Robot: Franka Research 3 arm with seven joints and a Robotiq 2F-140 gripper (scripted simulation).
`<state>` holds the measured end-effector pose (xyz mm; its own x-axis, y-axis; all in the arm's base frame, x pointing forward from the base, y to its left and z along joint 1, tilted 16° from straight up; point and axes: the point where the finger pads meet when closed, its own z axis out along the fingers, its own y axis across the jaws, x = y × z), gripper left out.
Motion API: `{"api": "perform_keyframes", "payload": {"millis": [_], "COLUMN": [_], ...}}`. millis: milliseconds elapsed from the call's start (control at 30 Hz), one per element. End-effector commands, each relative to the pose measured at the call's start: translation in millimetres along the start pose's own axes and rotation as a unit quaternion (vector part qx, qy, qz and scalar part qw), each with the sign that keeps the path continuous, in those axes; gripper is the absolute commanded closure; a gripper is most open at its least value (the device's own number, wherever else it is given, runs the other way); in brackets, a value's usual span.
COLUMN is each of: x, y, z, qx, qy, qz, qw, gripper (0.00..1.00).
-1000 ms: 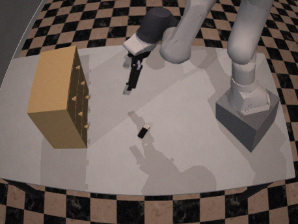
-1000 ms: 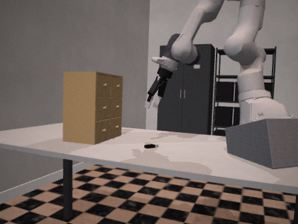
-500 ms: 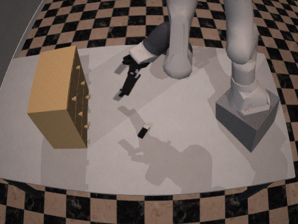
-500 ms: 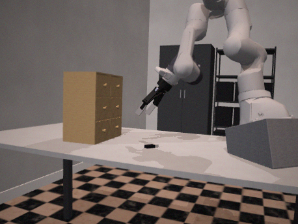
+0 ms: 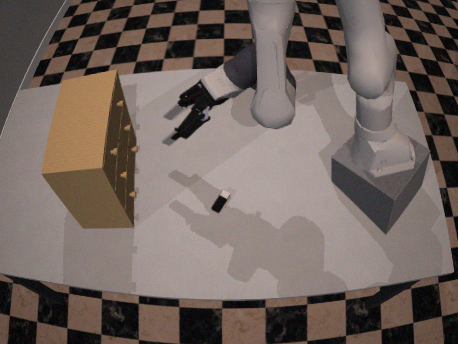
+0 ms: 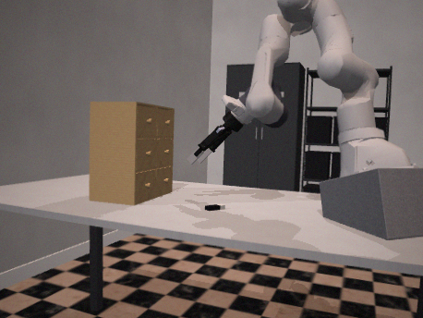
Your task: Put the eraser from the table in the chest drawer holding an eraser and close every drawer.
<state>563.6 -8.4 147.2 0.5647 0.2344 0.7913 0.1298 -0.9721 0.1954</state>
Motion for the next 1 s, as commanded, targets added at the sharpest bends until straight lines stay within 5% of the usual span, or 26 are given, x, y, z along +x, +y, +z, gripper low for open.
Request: {"api": "perform_keyframes", "payload": {"millis": [0, 600, 967], "x": [5.7, 5.5, 2.6], "y": [1.1, 1.1, 1.3], "z": [-1.0, 1.0, 27.6], "qx": [-0.002, -0.002, -0.002], "qy": [0.01, 0.01, 0.01], "qz": [-0.013, -0.013, -0.013], "qw": [1.0, 1.0, 1.0], "gripper": [0.8, 0.8, 0.8]}}
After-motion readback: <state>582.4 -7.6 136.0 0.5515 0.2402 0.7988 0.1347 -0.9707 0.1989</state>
